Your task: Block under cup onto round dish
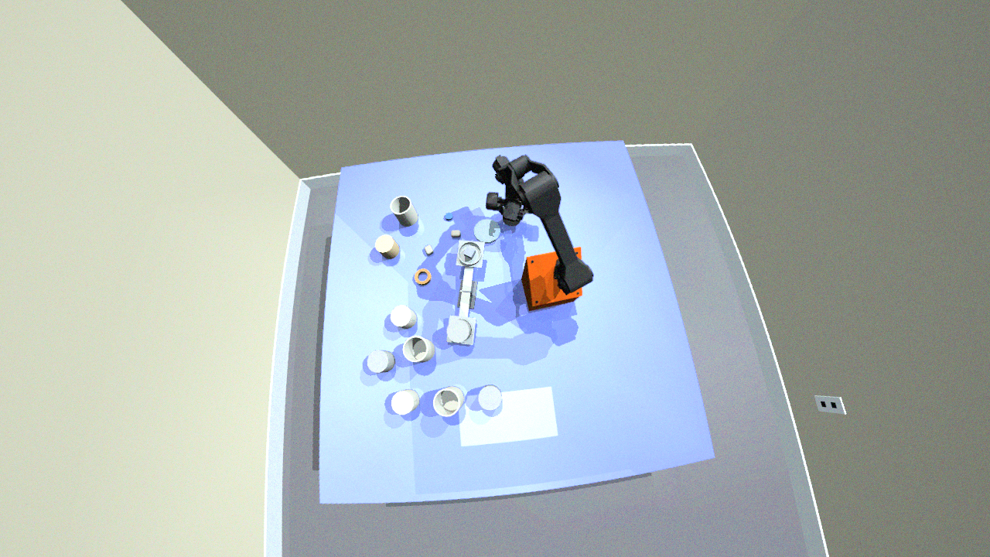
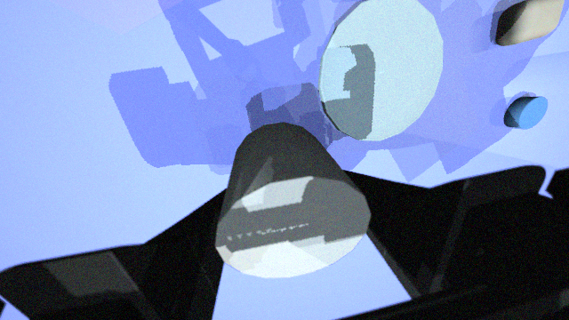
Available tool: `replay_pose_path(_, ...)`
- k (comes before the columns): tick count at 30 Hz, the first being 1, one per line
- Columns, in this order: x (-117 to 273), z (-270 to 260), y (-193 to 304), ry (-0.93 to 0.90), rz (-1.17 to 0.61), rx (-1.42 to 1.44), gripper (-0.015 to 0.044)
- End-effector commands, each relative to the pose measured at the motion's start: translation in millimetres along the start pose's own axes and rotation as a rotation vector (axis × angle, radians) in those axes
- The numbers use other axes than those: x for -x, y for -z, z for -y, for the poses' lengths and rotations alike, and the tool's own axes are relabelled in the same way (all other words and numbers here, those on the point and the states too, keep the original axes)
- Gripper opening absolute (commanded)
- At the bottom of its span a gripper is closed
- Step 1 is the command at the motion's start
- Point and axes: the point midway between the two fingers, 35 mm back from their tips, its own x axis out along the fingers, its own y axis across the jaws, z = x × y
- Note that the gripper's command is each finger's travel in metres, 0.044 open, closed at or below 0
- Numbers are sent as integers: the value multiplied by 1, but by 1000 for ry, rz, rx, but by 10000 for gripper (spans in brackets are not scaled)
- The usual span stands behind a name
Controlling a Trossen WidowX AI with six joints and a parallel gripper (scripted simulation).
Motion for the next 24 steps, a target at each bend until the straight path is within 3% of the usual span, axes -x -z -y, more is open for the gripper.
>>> replay_pose_path(1,-7,0,-2,1,6,-5,0)
replay_pose_path(3,-11,0,-2,1,6,-5,0)
replay_pose_path(20,6,0,0,-2,3,-2,440)
replay_pose_path(24,48,0,-1,0,4,-6,440)
